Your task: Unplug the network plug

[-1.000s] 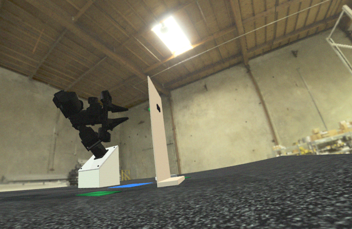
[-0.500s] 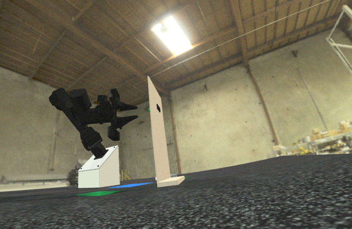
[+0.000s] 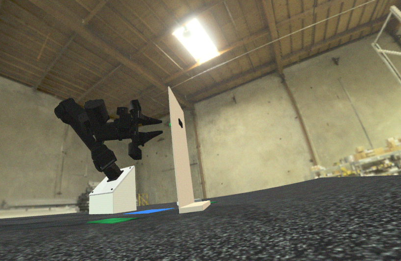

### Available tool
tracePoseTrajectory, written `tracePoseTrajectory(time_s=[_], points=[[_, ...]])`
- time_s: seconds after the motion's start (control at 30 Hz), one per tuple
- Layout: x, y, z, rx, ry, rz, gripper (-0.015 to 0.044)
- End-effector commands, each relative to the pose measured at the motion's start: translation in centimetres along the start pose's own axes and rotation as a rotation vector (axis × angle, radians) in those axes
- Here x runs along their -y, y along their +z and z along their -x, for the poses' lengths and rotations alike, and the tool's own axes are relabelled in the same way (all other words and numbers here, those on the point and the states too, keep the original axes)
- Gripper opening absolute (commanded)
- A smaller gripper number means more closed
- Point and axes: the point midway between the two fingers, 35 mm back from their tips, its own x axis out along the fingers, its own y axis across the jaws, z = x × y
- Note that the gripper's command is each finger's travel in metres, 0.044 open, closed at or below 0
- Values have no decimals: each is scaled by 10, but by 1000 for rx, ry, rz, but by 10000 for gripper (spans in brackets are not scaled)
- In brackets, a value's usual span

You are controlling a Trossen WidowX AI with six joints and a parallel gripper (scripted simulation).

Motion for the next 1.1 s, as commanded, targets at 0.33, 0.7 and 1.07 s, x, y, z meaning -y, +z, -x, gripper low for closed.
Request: tracePoseTrajectory(time_s=[0.33,0.7,1.07], points=[[-1,7,-20,2,1,-4,156],[-1,9,-35,4,3,-5,156],[-1,10,-37,4,3,-6,103]])
